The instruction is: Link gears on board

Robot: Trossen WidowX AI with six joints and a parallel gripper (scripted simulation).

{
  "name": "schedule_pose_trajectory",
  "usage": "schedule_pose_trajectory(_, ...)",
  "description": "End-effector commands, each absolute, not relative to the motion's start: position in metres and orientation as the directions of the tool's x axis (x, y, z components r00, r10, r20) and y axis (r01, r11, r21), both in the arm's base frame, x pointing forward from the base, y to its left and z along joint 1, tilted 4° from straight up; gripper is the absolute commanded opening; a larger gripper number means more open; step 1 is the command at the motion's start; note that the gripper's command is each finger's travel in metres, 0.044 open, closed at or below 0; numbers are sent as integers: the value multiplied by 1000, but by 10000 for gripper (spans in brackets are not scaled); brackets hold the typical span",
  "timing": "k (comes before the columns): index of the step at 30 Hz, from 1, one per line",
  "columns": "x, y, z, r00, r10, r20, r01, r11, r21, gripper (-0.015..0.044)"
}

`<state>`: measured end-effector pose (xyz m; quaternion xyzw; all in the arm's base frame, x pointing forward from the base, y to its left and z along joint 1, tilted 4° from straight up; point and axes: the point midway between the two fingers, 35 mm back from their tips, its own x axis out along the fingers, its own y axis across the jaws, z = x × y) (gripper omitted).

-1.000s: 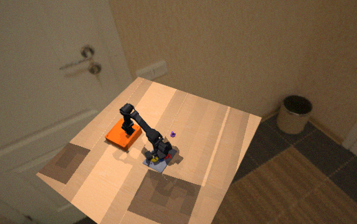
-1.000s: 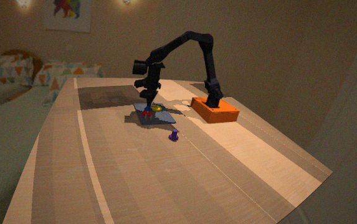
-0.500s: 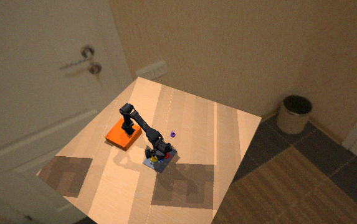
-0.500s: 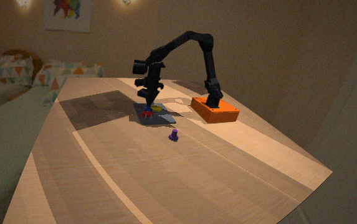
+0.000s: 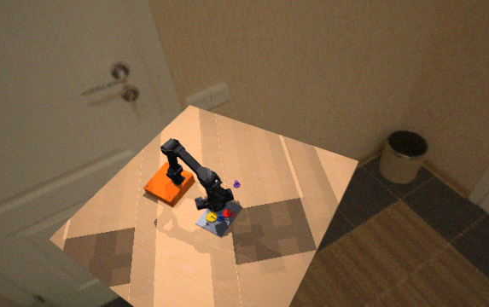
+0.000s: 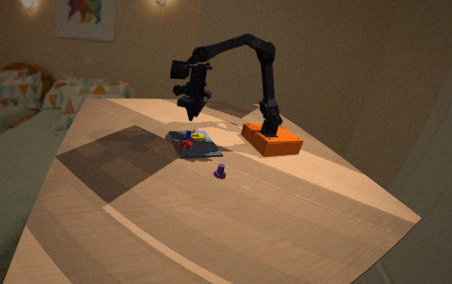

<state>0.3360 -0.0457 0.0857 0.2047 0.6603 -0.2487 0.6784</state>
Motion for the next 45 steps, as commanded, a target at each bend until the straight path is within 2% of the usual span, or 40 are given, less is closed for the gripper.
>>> schedule_pose_trajectory(1,338,-44,112,36,-71,-997,610,792,-35,324)
schedule_pose_trajectory(5,338,-44,112,36,-71,-997,610,792,-35,429)
schedule_pose_trajectory(6,338,-44,112,36,-71,-997,610,792,-35,440)
schedule_pose_trajectory(45,338,-44,112,36,-71,-997,610,792,-35,440)
